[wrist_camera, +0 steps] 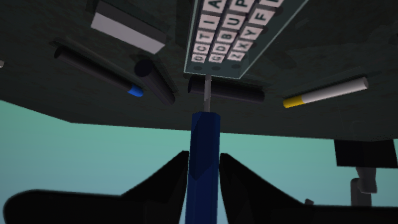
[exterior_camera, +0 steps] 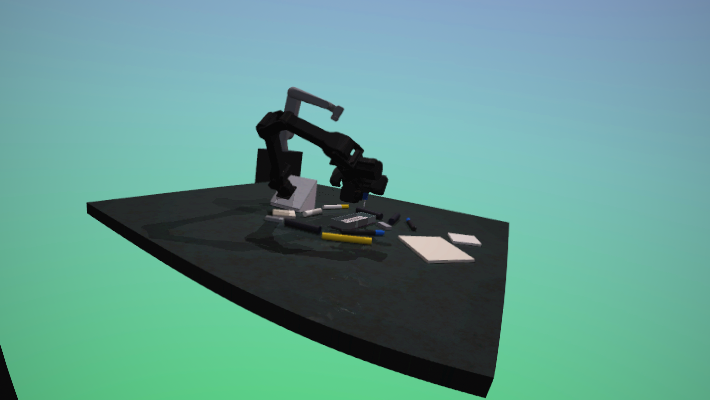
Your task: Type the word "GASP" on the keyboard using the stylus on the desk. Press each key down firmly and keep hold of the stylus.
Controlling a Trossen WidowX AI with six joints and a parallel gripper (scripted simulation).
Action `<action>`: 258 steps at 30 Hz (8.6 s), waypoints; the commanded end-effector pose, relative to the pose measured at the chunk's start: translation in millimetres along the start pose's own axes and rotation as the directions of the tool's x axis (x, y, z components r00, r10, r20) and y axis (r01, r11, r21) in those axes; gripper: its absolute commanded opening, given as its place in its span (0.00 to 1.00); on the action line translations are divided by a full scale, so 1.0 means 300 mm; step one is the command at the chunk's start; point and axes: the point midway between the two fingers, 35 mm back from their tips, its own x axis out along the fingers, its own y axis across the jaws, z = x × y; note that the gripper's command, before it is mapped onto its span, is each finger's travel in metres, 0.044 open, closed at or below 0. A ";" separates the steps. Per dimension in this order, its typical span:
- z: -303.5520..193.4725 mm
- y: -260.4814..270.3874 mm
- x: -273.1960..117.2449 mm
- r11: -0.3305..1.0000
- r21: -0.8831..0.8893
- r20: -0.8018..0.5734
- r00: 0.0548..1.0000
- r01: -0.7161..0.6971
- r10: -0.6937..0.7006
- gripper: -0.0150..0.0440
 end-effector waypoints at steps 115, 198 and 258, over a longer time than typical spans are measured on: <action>0.117 -0.013 -0.109 0.995 0.049 -0.004 0.996 -0.084 0.084 0.25; 0.248 -0.039 -0.244 0.995 0.049 -0.003 0.996 -0.088 0.088 0.39; 0.119 -0.071 0.009 0.995 0.050 -0.007 0.996 -0.086 0.087 0.39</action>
